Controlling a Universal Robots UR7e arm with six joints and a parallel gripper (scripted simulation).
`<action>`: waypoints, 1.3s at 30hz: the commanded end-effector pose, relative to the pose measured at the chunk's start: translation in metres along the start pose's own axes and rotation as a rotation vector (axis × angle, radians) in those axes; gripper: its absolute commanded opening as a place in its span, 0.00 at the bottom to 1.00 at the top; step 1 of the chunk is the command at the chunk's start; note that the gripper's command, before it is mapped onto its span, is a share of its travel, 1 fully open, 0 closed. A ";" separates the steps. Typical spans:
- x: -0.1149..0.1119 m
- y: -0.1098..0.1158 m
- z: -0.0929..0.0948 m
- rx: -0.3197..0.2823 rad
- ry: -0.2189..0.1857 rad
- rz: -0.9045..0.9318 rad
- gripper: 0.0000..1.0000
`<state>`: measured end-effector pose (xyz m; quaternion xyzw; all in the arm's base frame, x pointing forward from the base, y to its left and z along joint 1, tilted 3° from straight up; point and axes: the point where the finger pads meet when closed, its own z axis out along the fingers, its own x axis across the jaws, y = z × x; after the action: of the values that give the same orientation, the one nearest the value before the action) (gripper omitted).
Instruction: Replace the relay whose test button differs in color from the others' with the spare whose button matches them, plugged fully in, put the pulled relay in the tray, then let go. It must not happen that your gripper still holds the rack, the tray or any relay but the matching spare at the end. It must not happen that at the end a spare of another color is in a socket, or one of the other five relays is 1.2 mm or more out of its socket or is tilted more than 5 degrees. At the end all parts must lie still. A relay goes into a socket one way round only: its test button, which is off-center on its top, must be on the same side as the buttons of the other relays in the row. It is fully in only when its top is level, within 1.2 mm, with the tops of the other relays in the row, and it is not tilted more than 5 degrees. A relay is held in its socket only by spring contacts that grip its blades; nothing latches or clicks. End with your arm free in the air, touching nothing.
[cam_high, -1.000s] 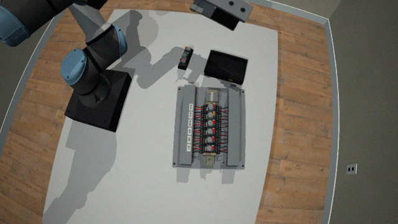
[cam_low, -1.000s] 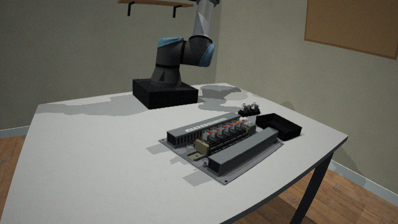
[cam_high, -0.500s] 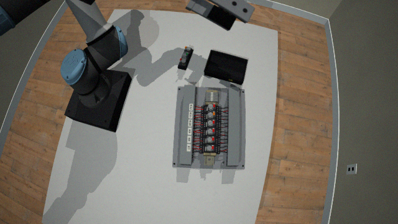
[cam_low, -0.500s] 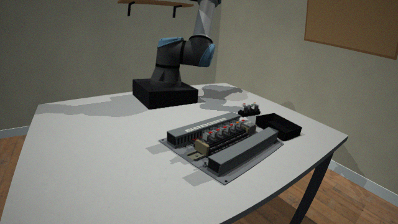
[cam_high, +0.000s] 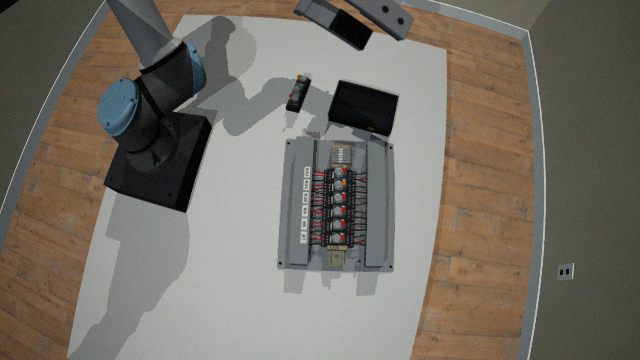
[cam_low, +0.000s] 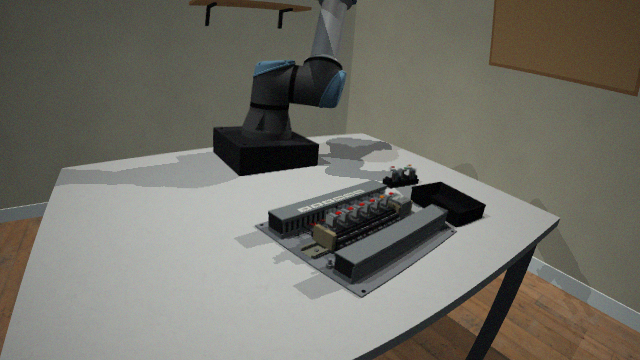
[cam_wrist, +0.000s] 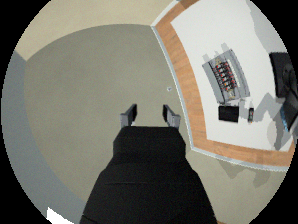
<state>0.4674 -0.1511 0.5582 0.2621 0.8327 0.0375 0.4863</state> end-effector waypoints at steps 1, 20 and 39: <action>-0.002 0.000 0.000 0.001 0.109 -0.054 1.00; -0.002 0.000 0.000 0.006 0.302 -0.156 1.00; -0.002 0.000 0.000 0.010 0.496 -0.259 1.00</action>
<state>0.4681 -0.1516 0.5596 0.1452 0.9474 0.0324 0.2833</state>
